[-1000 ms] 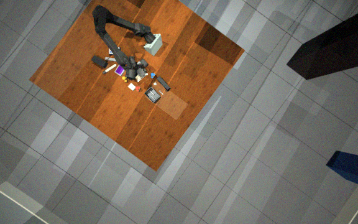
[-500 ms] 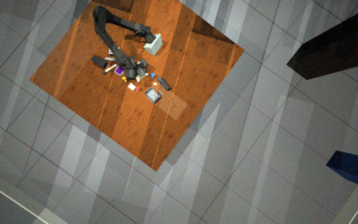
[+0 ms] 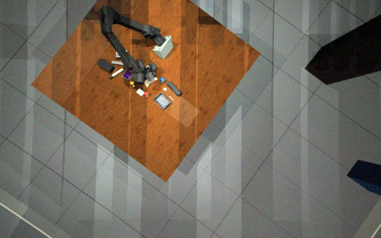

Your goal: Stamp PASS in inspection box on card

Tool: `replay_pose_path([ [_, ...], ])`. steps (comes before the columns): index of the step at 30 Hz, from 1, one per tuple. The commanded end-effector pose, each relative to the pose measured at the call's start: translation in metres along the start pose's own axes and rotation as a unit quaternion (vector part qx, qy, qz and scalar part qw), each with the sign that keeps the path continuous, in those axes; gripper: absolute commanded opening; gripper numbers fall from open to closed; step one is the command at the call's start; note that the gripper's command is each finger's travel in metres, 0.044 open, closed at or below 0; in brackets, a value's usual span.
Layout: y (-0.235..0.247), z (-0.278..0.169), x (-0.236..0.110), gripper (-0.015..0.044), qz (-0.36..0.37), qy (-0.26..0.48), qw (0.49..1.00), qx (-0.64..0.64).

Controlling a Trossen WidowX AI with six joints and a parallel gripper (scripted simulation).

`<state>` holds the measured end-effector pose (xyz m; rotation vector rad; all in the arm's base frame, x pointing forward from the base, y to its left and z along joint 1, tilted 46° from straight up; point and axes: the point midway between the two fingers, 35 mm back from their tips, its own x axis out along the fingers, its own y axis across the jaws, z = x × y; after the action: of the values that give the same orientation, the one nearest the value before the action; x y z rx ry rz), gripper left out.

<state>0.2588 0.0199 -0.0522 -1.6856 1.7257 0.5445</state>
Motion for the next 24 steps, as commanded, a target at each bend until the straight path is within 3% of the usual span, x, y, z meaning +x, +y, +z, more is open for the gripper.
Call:
replay_pose_path([
  [1,-0.001,0.001,-0.004,0.0,-0.001,-0.002,1.0,0.002],
  [24,-0.002,0.002,-0.04,0.0,0.0,-0.004,1.0,0.002],
])
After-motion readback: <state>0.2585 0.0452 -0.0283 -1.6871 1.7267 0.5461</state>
